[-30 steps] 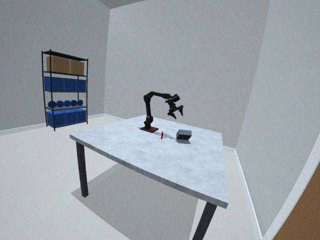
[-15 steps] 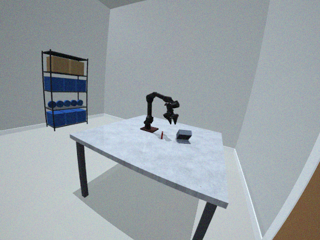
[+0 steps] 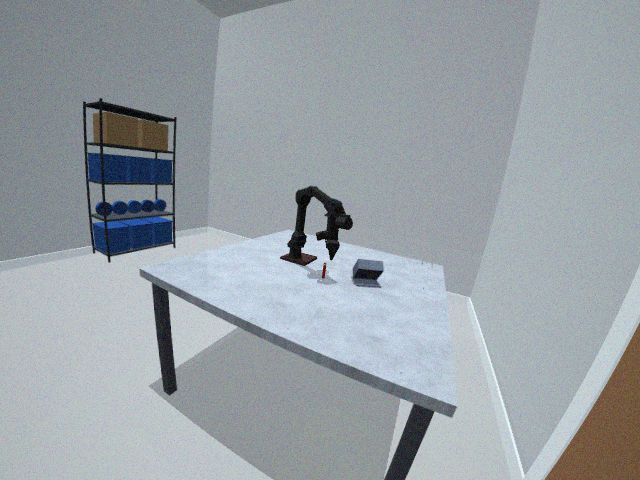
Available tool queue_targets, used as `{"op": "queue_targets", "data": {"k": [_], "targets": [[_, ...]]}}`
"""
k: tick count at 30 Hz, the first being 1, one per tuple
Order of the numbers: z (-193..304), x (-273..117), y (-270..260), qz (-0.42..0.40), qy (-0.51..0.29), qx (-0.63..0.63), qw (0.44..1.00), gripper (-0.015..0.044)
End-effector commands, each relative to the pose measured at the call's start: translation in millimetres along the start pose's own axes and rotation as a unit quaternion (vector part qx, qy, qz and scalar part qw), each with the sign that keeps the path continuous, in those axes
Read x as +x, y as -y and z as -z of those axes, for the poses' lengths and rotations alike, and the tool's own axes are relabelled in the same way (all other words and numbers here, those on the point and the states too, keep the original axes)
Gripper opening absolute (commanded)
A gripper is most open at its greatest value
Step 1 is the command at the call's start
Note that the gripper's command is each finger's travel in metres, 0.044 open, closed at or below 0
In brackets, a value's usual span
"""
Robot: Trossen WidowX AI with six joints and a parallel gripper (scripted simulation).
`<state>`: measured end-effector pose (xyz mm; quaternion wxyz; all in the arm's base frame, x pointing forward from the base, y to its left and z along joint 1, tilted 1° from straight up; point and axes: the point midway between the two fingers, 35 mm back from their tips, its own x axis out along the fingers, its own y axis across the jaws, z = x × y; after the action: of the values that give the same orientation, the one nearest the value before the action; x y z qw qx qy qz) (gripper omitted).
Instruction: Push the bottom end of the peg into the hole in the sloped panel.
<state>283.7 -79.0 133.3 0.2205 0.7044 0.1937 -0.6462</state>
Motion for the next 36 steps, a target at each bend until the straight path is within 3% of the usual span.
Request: {"op": "queue_targets", "data": {"k": [1, 36], "targets": [[-18, 8, -4, 0.018, 0.03, 0.046, 0.998, 0.044], [-23, 52, -5, 0.02, 0.034, 0.052, 0.998, 0.044]]}}
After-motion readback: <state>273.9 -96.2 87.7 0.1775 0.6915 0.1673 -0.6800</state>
